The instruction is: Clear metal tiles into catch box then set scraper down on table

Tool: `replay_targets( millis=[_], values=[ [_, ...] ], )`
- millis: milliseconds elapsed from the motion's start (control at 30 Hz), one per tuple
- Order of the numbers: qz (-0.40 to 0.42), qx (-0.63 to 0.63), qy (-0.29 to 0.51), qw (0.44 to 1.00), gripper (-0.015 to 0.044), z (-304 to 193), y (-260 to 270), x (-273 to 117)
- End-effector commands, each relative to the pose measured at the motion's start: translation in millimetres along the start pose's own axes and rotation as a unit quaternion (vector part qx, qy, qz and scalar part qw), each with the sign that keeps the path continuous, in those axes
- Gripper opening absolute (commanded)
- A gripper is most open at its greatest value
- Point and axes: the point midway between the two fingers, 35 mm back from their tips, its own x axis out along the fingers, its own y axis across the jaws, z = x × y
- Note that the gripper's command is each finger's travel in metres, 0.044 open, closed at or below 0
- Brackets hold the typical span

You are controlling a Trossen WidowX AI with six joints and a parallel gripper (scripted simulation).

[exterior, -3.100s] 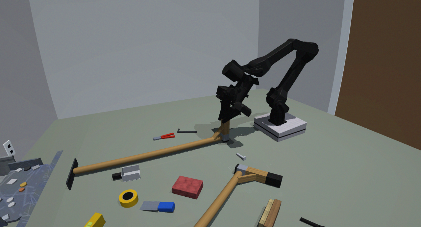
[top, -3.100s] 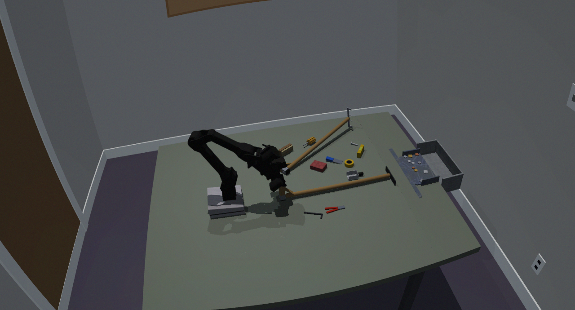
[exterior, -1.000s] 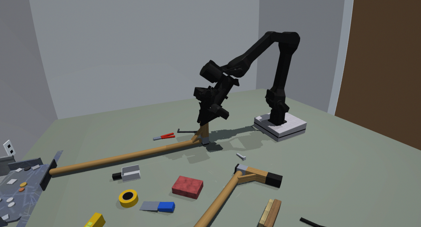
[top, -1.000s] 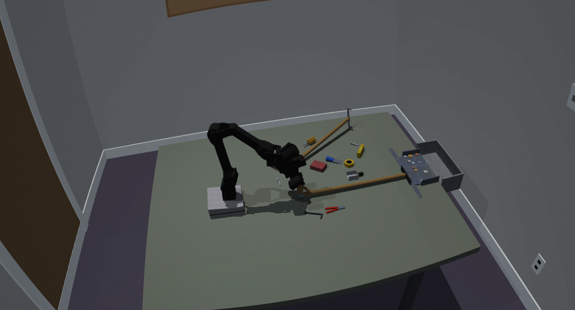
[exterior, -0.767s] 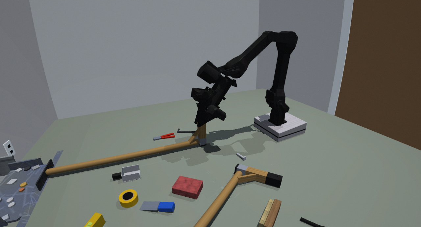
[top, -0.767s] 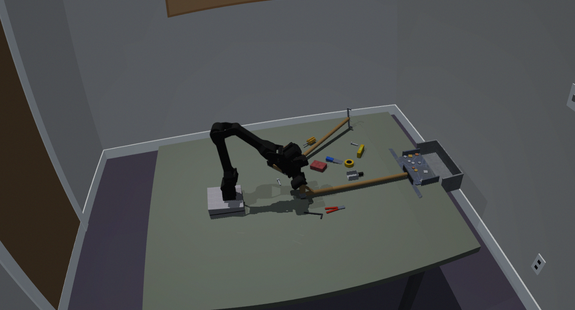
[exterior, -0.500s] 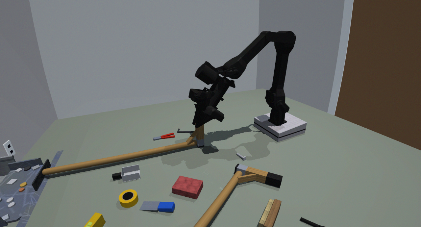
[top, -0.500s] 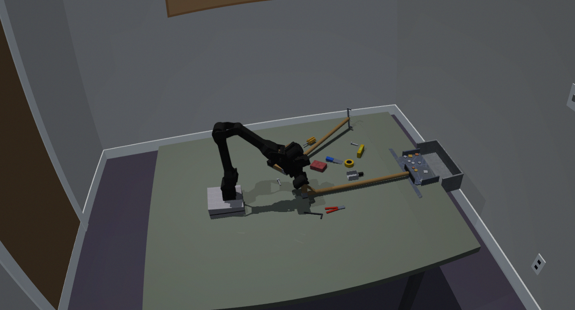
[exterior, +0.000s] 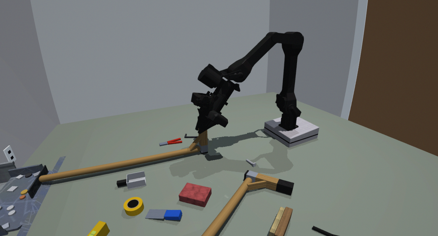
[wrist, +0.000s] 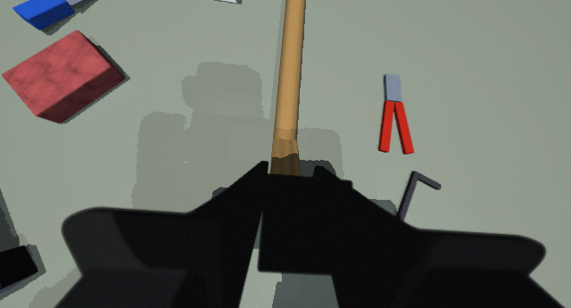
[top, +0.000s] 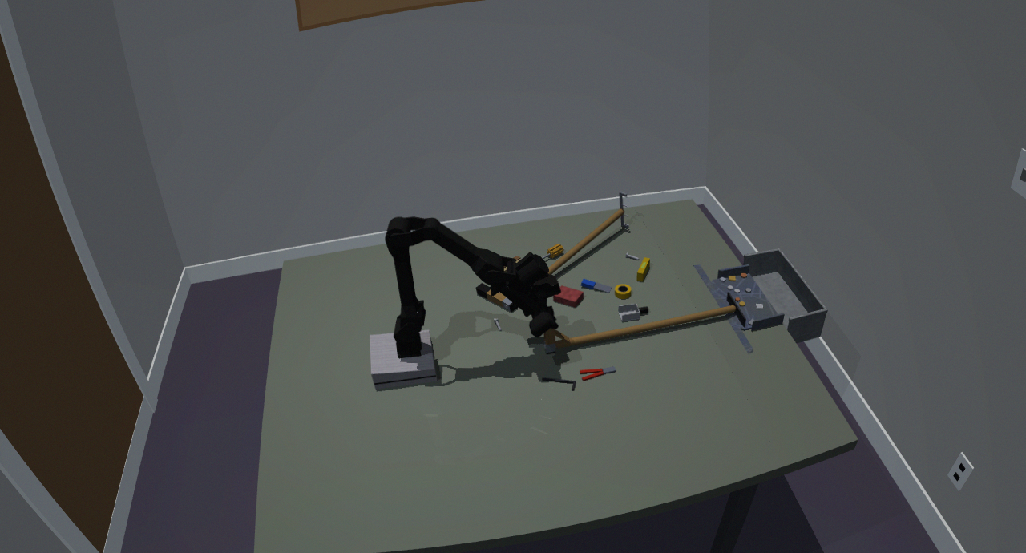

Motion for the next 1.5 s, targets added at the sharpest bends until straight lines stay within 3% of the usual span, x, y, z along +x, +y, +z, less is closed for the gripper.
replay_targets(
  millis=[0, 1467],
  values=[
    [-0.001, 0.0, -0.007, 1.0, 0.0, 9, -2, 2],
    [-0.001, 0.0, -0.009, 1.0, 0.0, 54, -6, 31]
  ],
)
